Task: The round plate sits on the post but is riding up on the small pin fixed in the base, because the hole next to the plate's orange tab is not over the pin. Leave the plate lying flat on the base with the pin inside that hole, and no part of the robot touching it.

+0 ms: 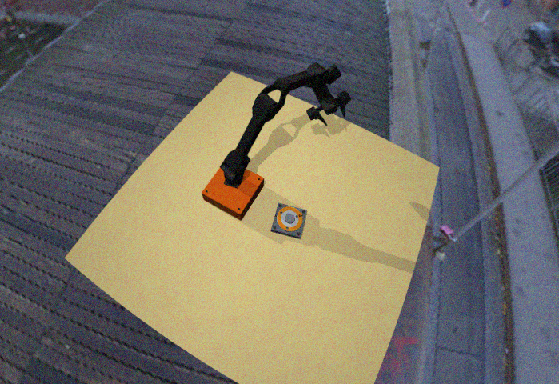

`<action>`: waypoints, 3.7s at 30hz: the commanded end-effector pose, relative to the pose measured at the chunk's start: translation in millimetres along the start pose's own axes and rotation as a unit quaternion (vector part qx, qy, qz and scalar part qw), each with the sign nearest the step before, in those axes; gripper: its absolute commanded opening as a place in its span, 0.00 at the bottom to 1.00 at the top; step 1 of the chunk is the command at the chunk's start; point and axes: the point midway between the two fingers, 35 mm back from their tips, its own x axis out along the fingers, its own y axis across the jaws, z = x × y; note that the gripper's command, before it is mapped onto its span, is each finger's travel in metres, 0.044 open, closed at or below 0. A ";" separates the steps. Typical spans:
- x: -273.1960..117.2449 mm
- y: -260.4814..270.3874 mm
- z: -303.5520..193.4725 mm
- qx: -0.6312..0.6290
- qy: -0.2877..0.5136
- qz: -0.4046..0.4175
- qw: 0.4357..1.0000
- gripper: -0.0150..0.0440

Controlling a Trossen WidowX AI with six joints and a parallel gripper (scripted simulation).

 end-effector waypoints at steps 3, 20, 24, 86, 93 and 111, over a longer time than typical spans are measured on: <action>16.7 -6.0 22.7 -0.029 0.007 -0.027 0.999 0.80; 121.2 -106.2 214.6 -0.269 0.118 -0.184 0.938 0.25; 132.5 -144.1 252.9 -0.315 0.164 -0.193 0.915 0.25; 162.9 -276.7 273.0 -0.412 0.282 -0.150 0.853 0.25; 160.5 -277.9 269.2 -0.412 0.282 -0.150 0.853 0.25; 154.6 -282.1 261.8 -0.412 0.283 -0.150 0.853 0.25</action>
